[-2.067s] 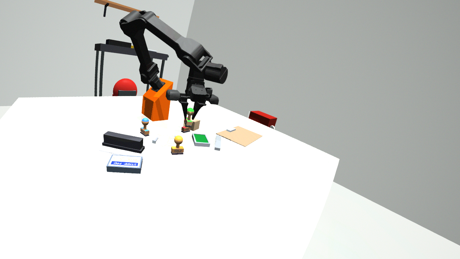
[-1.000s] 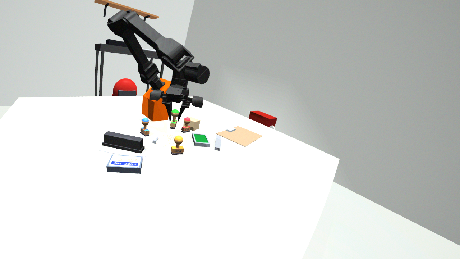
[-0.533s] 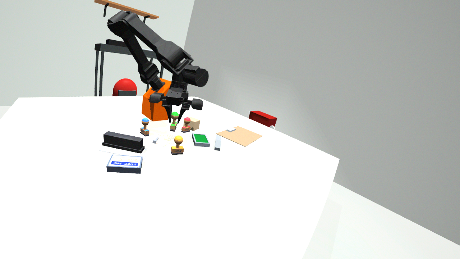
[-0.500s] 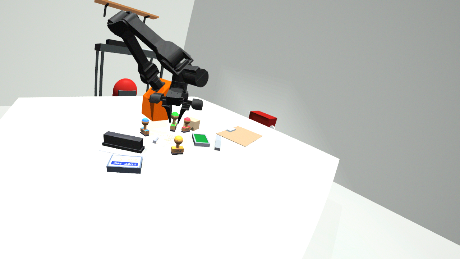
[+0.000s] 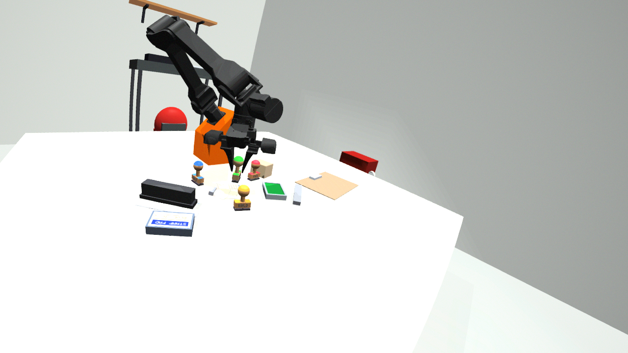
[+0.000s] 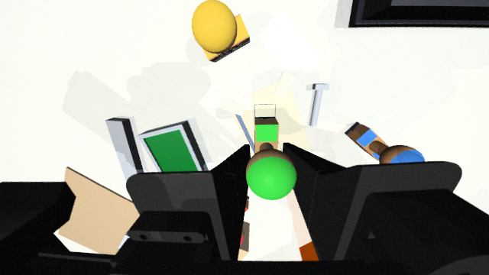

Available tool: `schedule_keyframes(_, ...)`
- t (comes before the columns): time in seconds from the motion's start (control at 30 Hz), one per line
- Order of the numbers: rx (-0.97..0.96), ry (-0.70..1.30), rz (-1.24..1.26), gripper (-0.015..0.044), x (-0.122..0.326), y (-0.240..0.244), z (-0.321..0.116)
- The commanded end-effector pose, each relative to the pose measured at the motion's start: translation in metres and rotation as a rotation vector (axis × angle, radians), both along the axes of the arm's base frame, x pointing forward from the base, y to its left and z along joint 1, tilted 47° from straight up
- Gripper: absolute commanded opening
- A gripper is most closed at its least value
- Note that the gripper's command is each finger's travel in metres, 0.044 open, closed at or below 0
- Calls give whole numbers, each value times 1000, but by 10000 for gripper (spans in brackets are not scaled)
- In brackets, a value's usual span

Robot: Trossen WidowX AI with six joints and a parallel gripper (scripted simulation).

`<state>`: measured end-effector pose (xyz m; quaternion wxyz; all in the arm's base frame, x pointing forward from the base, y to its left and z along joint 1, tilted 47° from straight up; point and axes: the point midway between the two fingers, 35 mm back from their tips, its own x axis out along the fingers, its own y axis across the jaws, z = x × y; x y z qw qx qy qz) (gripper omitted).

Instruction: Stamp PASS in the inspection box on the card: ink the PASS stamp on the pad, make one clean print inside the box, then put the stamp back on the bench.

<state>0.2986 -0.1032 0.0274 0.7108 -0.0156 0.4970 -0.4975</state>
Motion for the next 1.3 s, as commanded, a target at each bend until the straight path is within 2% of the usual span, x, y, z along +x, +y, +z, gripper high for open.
schedule_keyframes(0.0, -5, 5, 7, 0, 0, -1, -2)
schedule_keyframes(1.27, -9, 0, 7, 0, -1, -20, -18)
